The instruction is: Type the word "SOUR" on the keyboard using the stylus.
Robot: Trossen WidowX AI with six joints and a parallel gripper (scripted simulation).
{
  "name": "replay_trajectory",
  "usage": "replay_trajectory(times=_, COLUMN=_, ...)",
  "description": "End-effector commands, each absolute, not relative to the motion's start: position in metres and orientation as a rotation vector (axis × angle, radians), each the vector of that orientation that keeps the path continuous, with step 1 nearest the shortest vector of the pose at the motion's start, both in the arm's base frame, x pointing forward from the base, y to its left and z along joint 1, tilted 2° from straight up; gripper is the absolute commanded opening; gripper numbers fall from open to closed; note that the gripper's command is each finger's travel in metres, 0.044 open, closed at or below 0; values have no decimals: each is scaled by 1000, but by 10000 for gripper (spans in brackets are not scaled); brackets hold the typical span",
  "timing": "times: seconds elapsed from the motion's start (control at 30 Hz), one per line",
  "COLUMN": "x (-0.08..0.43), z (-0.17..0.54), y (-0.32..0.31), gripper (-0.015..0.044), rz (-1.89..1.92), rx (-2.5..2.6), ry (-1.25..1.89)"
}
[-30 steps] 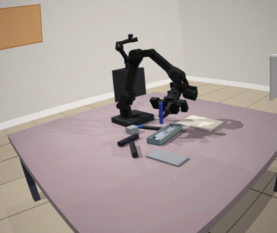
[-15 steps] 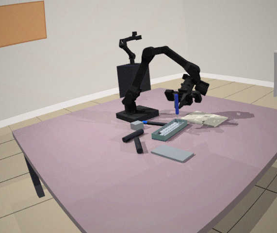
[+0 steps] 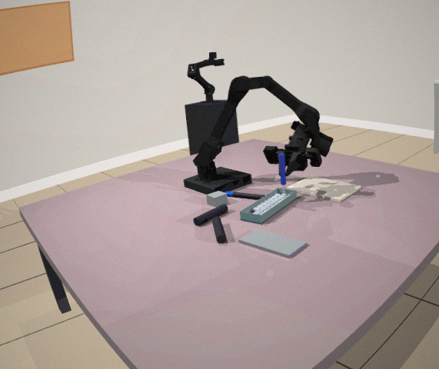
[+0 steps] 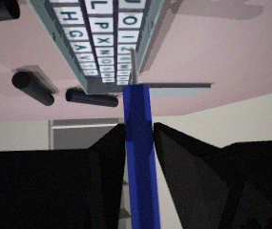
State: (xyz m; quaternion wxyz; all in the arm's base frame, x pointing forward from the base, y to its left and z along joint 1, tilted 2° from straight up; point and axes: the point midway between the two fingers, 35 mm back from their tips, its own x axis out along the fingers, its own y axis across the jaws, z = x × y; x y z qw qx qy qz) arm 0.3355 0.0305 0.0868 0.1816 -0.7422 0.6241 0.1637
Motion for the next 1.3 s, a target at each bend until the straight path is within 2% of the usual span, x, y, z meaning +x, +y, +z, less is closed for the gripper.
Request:
replay_trajectory(times=0.0, x=335, z=82, y=31, gripper=0, rz=462, rx=-2090, ry=1765)
replay_trajectory(times=0.43, x=335, z=82, y=31, gripper=0, rz=462, rx=-2090, ry=1765)
replay_trajectory(times=0.53, x=335, z=81, y=33, gripper=79, rz=462, rx=-2090, ry=1765)
replay_trajectory(times=0.57, x=335, z=81, y=33, gripper=81, rz=462, rx=-2090, ry=1765)
replay_trajectory(times=1.27, x=335, z=74, y=33, gripper=81, rz=462, rx=-2090, ry=1765)
